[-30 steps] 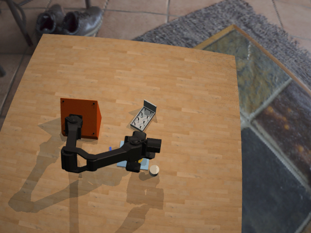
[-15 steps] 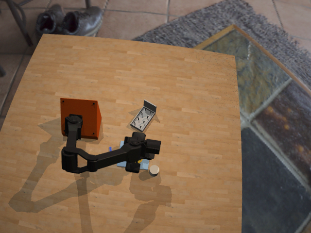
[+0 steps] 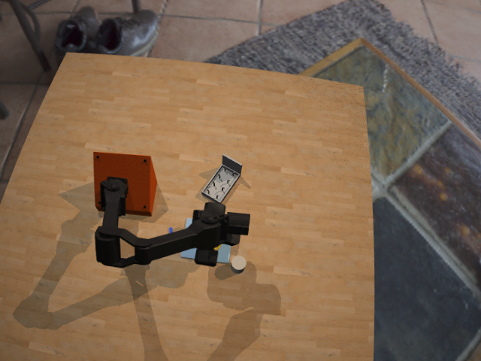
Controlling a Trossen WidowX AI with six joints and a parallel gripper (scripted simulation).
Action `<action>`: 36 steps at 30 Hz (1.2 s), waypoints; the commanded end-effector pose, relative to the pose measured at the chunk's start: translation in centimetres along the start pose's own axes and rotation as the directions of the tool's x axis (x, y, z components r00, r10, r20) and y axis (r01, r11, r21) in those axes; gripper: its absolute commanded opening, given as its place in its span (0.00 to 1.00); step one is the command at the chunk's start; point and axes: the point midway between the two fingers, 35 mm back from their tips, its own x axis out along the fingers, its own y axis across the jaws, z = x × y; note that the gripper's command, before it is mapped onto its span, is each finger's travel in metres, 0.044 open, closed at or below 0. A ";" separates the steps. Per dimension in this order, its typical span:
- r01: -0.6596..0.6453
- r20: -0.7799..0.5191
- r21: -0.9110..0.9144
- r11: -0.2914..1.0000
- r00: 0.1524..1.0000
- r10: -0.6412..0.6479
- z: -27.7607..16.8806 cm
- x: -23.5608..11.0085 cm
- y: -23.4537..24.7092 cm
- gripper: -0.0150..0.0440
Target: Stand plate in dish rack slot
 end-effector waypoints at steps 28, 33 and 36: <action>-0.016 0.043 -0.012 1.000 0.999 0.017 1.5 -14.0 0.6 0.25; -0.013 0.047 -0.013 1.000 0.999 0.014 1.4 -15.6 0.5 0.25; -0.014 0.048 -0.008 1.000 0.999 0.014 1.3 -15.7 0.5 0.25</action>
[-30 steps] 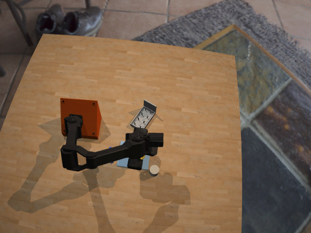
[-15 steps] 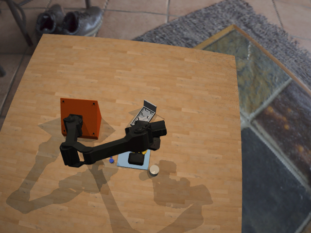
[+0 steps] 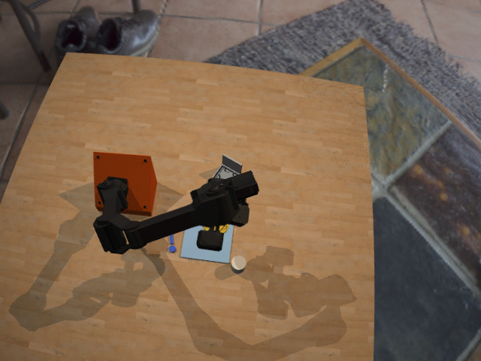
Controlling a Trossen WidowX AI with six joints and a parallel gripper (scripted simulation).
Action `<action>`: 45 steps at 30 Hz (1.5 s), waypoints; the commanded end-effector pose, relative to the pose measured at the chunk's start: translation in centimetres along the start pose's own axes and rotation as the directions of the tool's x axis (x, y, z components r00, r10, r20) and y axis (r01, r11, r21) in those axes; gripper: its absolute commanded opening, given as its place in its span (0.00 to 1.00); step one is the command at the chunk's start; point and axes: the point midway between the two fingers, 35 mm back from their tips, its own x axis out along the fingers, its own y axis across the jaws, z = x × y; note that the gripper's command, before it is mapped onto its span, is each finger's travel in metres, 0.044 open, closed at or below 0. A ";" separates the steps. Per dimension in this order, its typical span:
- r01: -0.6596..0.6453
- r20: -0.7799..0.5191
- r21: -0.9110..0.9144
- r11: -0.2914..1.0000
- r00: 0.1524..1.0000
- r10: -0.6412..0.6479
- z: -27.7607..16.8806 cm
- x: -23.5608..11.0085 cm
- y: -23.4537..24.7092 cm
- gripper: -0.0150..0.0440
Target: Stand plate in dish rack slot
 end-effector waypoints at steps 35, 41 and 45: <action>-0.186 -0.229 0.169 0.968 0.948 0.222 -5.2 4.5 13.2 0.25; -0.303 -0.266 0.090 0.949 0.911 0.316 -5.6 5.9 13.7 0.25; -0.383 -0.281 0.038 0.923 0.882 0.378 -5.8 6.8 13.9 0.25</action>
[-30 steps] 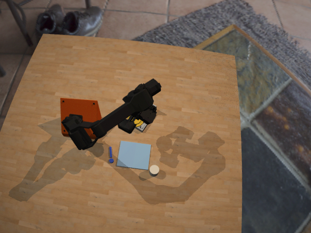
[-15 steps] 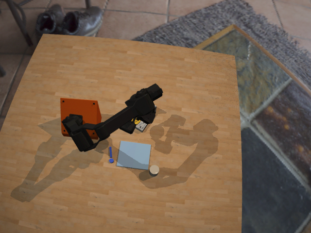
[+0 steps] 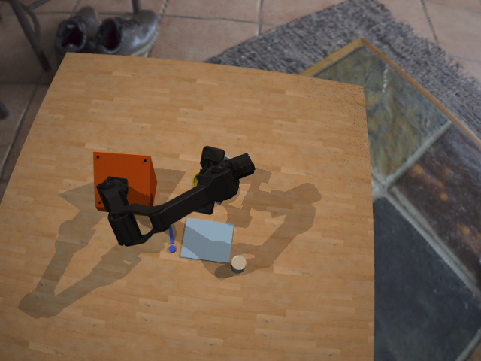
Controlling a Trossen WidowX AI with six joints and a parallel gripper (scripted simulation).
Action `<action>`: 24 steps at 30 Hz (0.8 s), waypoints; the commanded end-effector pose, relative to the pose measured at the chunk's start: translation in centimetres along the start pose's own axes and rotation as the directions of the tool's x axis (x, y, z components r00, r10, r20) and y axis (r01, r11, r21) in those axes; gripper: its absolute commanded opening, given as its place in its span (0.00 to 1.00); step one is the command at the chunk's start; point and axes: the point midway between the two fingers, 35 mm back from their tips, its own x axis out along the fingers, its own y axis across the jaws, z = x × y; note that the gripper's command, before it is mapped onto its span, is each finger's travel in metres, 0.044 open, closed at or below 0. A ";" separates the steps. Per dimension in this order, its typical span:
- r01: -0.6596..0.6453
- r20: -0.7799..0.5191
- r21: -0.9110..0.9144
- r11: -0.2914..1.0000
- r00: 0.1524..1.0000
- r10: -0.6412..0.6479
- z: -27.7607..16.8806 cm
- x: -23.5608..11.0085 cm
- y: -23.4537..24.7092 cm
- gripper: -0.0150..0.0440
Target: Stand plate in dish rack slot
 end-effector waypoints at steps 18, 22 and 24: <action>-0.346 -0.035 -0.358 0.868 0.933 0.357 0.4 3.9 -0.2 0.25; -0.391 -0.024 -0.427 0.815 0.906 0.422 0.5 4.5 -0.3 0.25; -0.409 -0.017 -0.462 0.787 0.891 0.454 0.6 4.7 -0.3 0.25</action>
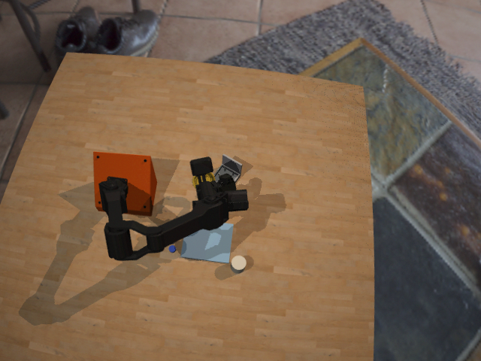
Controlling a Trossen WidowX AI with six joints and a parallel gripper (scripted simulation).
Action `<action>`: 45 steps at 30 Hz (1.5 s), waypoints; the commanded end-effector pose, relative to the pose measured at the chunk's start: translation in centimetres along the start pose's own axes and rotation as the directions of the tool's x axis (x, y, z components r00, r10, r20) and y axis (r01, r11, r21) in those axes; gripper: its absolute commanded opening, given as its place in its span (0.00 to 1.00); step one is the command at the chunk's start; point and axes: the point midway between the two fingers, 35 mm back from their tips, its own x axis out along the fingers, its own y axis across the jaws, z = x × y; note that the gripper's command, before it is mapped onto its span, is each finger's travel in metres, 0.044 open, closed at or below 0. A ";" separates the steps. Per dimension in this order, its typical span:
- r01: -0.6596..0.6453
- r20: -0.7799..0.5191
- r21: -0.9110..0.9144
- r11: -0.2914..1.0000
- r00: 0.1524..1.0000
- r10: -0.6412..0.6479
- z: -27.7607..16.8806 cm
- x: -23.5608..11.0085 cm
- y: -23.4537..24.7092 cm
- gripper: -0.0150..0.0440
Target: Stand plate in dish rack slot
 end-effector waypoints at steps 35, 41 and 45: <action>0.115 0.500 -0.691 0.714 0.789 0.357 -0.4 1.0 -3.2 0.25; 0.254 0.580 -0.729 0.635 0.723 0.376 -0.8 0.6 -3.8 0.25; 0.356 0.630 -0.734 0.578 0.675 0.384 -1.1 0.3 -4.1 0.25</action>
